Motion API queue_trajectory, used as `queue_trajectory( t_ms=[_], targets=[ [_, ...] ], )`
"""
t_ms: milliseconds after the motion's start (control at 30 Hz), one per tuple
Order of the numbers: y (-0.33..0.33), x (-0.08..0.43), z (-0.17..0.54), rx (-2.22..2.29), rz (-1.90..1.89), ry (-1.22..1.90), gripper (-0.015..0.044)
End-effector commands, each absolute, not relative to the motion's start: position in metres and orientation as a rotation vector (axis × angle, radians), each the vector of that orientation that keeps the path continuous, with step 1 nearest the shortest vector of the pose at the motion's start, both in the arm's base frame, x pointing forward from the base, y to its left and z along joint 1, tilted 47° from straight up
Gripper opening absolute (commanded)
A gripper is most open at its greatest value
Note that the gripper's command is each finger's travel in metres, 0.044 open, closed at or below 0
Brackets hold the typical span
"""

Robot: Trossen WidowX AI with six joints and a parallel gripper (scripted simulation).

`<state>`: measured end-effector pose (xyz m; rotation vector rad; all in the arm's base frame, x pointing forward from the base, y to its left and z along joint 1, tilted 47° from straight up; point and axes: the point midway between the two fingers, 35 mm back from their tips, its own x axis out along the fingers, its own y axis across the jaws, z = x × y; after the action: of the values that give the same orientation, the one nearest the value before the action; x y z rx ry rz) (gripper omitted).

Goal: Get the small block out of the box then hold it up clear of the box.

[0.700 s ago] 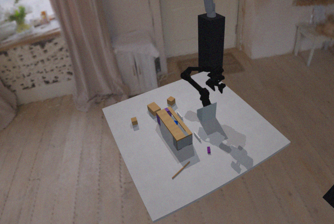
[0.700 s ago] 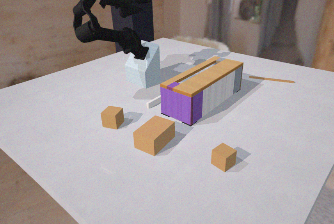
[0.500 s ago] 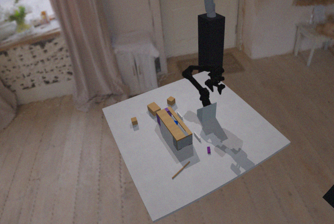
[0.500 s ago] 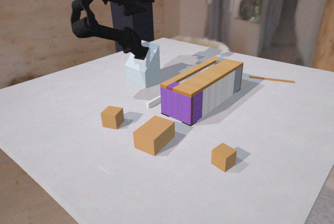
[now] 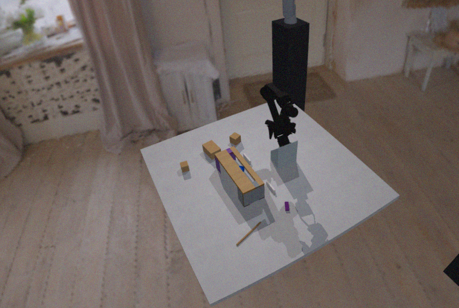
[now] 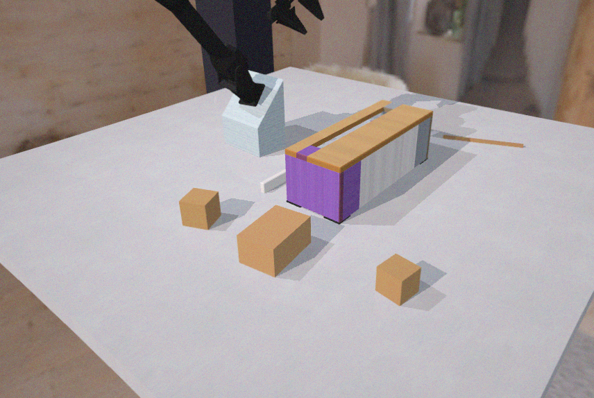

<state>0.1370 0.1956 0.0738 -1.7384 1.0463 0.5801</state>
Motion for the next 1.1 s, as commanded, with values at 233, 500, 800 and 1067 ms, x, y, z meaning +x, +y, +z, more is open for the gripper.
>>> queue_trajectory(
  t_ms=[233, 500, 800, 1067],
  targets=[
    [0.116, 0.249, 0.031, -1.865, 0.355, 1.651, 0.04],
    [0.045, 0.282, -0.002, -1.901, 0.437, 2.065, 0.04],
    [0.042, 0.282, -0.005, -1.901, 0.438, 2.064, 0.04],
    [0.032, 0.282, -0.014, -1.901, 0.439, 2.063, 0.04]
  ],
)
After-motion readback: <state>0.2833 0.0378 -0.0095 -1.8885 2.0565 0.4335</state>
